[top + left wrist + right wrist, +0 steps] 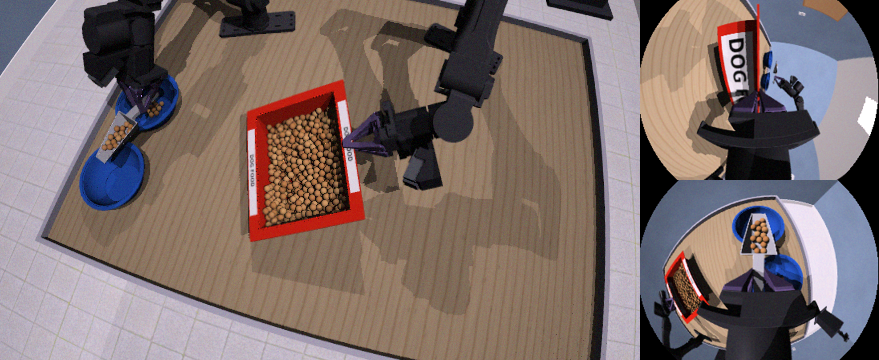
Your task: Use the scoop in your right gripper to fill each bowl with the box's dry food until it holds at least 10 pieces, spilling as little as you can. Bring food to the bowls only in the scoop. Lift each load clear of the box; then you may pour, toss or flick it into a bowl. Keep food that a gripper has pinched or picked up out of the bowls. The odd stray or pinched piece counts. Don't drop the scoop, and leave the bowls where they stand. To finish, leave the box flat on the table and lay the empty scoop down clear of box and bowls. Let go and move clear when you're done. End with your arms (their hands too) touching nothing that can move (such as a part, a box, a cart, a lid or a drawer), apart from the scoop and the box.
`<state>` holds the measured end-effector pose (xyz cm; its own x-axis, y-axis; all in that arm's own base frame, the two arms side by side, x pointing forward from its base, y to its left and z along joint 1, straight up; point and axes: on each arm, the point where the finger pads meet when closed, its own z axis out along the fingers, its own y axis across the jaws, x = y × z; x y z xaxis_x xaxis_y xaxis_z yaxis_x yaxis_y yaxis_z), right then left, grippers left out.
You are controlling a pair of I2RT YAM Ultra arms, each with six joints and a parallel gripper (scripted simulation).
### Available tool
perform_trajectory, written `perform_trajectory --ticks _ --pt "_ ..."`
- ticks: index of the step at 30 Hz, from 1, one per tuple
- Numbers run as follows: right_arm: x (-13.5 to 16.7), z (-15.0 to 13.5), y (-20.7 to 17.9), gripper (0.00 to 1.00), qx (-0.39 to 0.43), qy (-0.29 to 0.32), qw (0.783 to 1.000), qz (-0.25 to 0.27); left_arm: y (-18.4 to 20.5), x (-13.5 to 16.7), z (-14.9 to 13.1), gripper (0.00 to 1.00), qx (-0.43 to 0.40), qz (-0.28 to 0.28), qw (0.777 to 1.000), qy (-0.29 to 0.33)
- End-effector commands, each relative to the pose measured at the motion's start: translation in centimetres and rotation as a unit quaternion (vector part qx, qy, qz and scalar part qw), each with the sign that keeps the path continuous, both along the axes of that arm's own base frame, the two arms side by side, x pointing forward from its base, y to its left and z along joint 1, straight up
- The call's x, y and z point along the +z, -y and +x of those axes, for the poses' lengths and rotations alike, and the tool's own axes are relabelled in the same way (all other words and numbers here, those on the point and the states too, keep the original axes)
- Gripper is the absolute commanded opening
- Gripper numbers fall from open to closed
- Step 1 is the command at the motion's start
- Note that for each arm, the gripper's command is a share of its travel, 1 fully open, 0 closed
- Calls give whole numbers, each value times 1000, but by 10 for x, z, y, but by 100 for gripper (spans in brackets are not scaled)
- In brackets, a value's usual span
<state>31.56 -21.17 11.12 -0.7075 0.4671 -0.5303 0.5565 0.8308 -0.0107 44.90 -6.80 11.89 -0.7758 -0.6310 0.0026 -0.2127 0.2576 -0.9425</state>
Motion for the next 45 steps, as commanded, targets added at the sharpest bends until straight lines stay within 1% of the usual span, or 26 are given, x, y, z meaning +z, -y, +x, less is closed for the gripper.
perform_trajectory --ticks 1,2,3,4,13,17,19,20,21,23,27,36,37,38,45 --pt "8 4 -3 0 7 -9 1000 4 -4 39 10 0 -8 8 998 66" --pt "8 4 -3 0 7 -9 1000 4 -4 39 10 0 -8 8 998 66" --pt "14 2 0 0 2 -5 1000 2 -4 39 10 0 -8 8 998 66" --pt "8 4 -3 0 6 -17 1000 9 -4 39 10 0 -8 8 998 66" --pt "15 3 -1 0 4 -44 999 26 -4 39 10 0 -8 8 998 66" --pt "30 3 -2 0 5 -29 999 15 -4 39 10 0 -8 8 998 66" --pt "30 3 -2 0 5 -29 999 15 -4 39 10 0 -8 8 998 66" --pt "24 3 1 0 2 -33 999 20 -4 39 10 0 -8 8 998 66" --pt "33 5 -1 0 5 -25 1000 13 -4 39 10 0 -8 8 998 66" --pt "34 6 0 0 5 -21 1000 10 -4 39 10 0 -8 8 998 66" --pt "35 9 1 0 6 -17 1000 7 -4 39 10 0 -8 8 998 66" --pt "27 4 -2 0 7 -33 999 16 -4 39 10 0 -8 8 998 66" --pt "22 5 2 0 3 -32 999 17 -4 39 10 0 -8 8 998 66" --pt "31 10 1 0 7 -20 1000 8 -4 39 10 0 -8 8 998 66" --pt "23 6 -2 0 9 -36 999 18 -4 39 10 0 -8 8 998 66"
